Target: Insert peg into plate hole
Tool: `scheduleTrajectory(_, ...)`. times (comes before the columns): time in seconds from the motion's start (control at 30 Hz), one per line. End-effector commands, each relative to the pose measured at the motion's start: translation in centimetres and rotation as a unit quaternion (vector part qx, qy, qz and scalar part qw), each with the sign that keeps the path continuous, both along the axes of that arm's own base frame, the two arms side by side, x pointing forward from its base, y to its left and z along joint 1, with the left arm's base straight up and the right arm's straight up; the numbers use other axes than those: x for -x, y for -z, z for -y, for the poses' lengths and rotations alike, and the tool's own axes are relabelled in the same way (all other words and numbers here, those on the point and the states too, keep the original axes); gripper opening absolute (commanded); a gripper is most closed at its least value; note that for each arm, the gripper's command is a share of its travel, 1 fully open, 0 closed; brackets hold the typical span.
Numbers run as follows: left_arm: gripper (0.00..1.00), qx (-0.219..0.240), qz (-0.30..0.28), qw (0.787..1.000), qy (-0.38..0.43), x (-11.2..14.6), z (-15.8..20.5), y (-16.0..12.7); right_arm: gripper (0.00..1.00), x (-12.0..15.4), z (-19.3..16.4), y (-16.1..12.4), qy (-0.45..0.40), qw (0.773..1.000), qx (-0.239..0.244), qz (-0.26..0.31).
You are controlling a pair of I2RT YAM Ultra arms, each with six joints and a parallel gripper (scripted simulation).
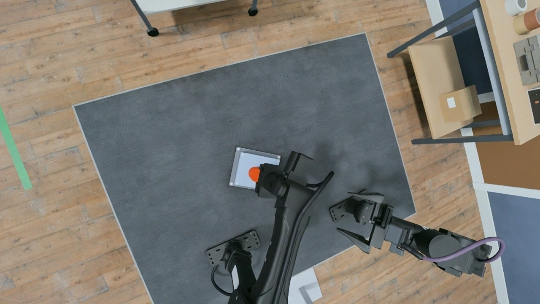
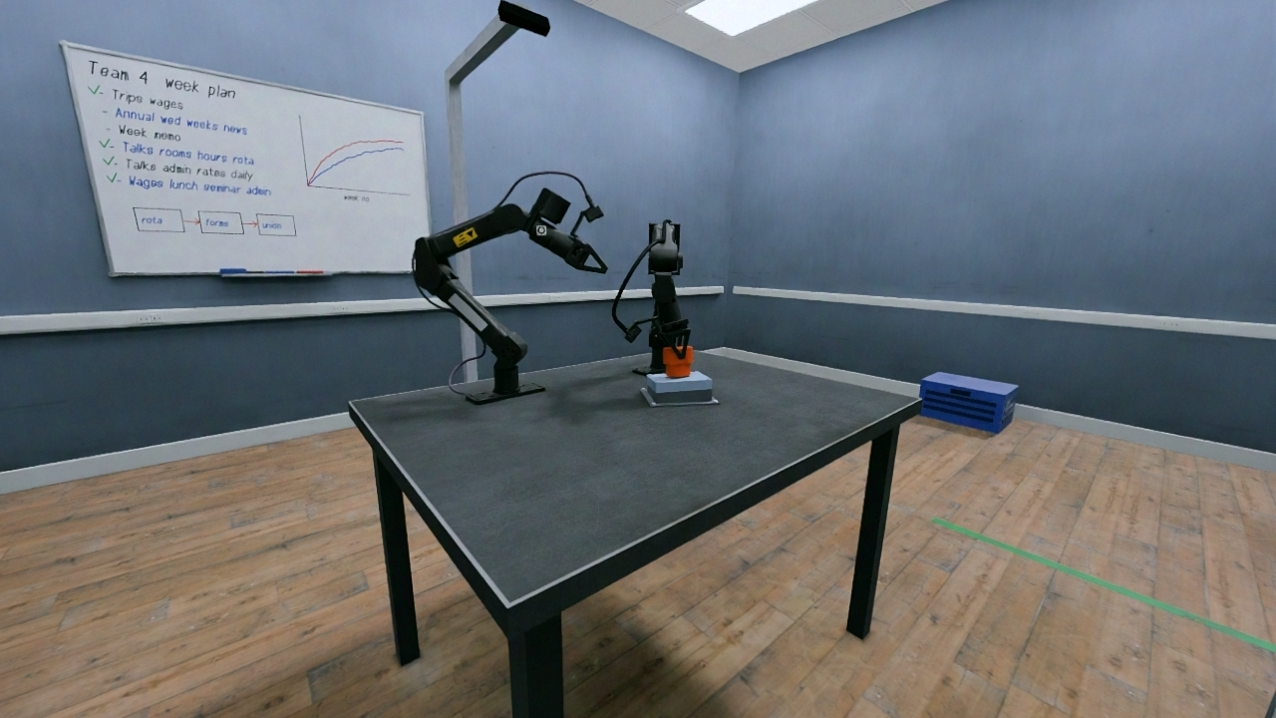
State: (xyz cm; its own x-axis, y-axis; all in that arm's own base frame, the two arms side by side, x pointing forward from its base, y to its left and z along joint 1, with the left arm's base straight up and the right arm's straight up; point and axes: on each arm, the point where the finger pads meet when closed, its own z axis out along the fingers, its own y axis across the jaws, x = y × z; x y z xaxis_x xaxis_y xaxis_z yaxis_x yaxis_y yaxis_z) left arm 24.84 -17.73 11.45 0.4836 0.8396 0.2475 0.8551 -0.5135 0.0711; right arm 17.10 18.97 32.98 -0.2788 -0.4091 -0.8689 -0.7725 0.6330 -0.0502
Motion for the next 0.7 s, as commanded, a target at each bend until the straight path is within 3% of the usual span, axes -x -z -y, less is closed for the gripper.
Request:
scheduleTrajectory(0.0,0.40,0.017,0.023,1.000,-0.001,0.0,0.3,-1.3,1.00,0.4,0.3,-0.8,0.000,1.000,-0.006,0.002)
scheduleTrajectory(0.13,0.40,0.009,0.015,1.000,0.000,-0.4,0.1,-0.1,1.00,0.4,0.3,-0.8,0.000,1.000,-0.006,0.002)
scheduleTrajectory(0.43,0.40,0.010,0.016,1.000,0.002,-0.5,0.1,-0.5,1.00,0.4,0.3,-0.8,0.000,1.000,-0.006,0.002)
scheduleTrajectory(0.67,0.40,0.000,0.002,1.000,-0.003,-0.2,0.0,1.3,1.00,0.4,0.3,-0.8,0.000,1.000,-0.006,0.002)
